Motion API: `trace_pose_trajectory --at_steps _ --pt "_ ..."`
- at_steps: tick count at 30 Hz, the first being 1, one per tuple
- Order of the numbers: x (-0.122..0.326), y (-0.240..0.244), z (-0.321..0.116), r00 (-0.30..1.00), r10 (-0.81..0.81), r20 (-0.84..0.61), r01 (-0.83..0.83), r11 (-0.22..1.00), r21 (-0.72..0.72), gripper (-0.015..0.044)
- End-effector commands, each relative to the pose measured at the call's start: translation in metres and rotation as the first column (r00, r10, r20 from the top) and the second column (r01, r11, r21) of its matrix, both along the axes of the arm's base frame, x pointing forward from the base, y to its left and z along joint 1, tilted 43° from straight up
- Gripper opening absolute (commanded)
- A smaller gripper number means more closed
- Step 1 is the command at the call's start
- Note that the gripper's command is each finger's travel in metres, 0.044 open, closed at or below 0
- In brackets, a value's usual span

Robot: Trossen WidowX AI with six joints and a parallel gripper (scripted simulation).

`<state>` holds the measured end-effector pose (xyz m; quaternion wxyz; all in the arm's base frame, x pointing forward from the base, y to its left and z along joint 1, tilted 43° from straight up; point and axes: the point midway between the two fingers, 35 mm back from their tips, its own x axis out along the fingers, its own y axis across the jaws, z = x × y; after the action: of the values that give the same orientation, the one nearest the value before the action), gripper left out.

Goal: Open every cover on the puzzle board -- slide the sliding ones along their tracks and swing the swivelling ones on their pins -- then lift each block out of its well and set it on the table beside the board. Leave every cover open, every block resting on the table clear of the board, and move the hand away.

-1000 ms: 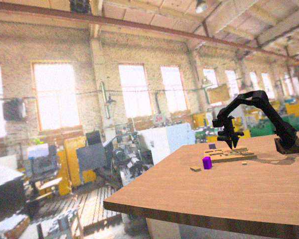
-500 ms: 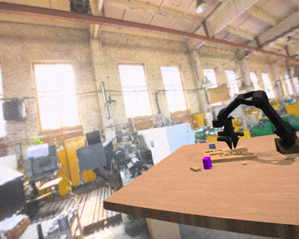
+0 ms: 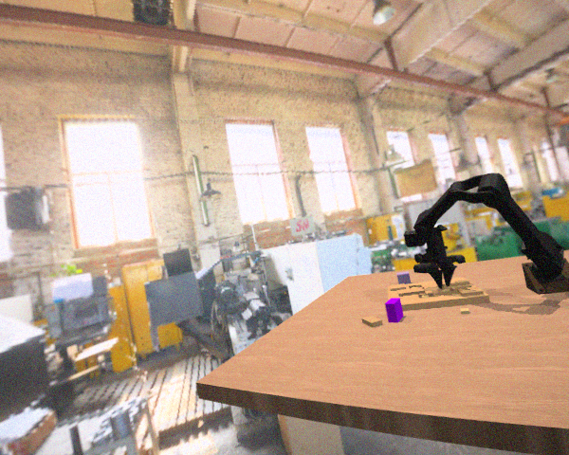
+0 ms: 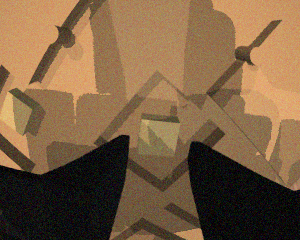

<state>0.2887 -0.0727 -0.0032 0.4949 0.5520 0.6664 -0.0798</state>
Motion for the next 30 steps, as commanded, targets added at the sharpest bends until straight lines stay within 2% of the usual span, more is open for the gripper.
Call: trace_pose_trajectory --at_steps 1,23,30 --pt "0.0002 0.0036 -0.0034 1.0 -0.005 -0.001 0.005 1.0 0.006 0.0144" --pt "0.0014 0.012 -0.0125 1.0 -0.005 -0.001 0.005 1.0 0.006 0.0144" --pt "0.0014 0.0101 -0.0106 1.0 0.0 0.0 0.0 1.0 0.001 0.0097"
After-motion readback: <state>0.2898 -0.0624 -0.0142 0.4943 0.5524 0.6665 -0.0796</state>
